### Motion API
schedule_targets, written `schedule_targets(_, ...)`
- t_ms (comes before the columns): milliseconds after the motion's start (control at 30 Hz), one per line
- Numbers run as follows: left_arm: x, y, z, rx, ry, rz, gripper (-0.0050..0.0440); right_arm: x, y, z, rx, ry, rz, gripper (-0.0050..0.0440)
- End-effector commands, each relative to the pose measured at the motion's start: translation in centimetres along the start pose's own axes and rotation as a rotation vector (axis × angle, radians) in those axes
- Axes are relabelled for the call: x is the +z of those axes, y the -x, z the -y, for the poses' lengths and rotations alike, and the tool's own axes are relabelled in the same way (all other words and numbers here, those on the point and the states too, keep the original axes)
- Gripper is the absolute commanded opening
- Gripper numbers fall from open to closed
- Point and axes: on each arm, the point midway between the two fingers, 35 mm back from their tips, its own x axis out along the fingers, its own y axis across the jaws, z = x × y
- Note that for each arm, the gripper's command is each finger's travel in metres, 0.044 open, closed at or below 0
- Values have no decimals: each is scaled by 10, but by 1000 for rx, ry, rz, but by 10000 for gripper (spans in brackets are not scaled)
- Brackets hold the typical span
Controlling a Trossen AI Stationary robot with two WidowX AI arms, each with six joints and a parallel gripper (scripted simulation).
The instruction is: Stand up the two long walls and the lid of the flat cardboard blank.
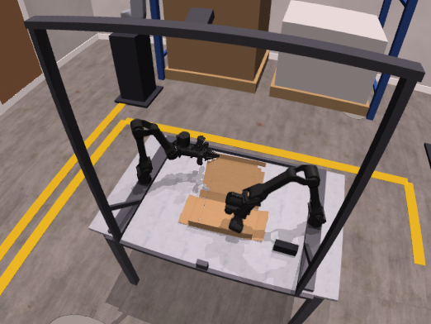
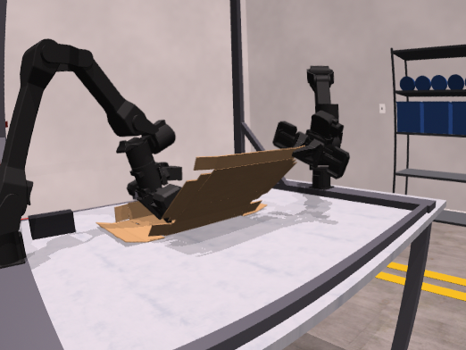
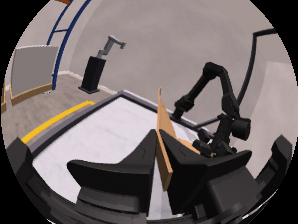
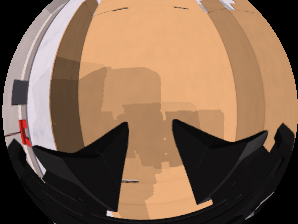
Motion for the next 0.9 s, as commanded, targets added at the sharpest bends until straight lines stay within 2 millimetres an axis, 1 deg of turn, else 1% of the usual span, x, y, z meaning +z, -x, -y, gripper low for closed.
schedule_targets(0, 11, 0, 7, 2, -35, 27, 0, -33, -24, 3, -12, 1, -114, 195)
schedule_targets(333, 15, 1, 21, 3, -61, 29, 0, -33, -24, 3, -12, 1, -115, 195)
schedule_targets(533, 17, 2, 29, 4, -130, 37, 0, -34, -24, 4, -12, 1, -115, 195)
schedule_targets(600, 17, 2, 29, 4, -130, 37, 0, -34, -24, 4, -12, 1, -115, 195)
schedule_targets(867, 20, 3, 42, 6, -172, 41, 0, -34, -24, 4, -12, 1, -115, 195)
